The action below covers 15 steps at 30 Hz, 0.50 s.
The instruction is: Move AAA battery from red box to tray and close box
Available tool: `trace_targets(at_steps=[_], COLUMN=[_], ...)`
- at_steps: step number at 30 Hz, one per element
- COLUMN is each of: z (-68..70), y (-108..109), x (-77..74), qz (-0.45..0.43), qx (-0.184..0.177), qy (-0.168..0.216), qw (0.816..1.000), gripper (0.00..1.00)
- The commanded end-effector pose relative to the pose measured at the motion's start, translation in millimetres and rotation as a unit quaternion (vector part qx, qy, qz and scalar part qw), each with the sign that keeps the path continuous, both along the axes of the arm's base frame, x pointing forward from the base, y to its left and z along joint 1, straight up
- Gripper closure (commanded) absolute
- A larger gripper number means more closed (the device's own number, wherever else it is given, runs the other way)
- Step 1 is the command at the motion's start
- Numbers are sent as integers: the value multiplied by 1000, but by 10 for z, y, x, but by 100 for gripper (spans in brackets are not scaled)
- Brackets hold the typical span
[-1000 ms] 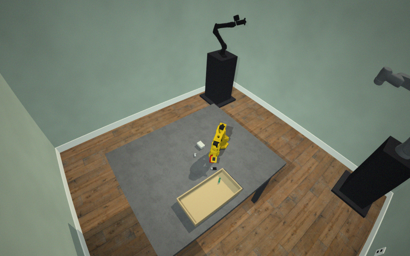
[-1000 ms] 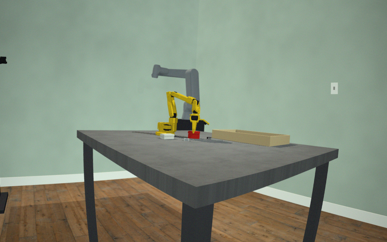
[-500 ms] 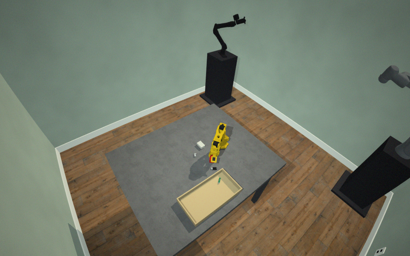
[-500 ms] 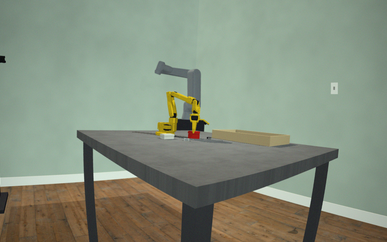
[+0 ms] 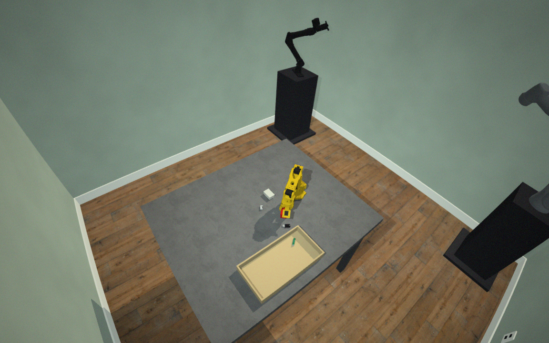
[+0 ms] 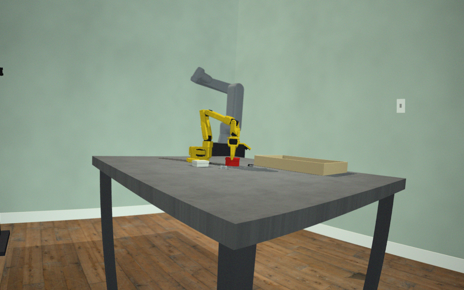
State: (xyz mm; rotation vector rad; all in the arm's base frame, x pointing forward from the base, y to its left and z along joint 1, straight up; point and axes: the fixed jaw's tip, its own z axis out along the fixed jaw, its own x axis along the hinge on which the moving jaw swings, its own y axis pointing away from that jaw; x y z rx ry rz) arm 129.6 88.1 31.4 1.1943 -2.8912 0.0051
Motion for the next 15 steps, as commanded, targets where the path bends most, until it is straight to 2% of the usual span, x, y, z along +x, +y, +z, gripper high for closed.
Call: trace_targets(at_steps=[1,15], z=[3,-11], y=[4,4], x=[21,21], qz=[-4,-4], qx=[4,4], qy=[-6,-6], qw=[1000,1000], gripper=[78,78])
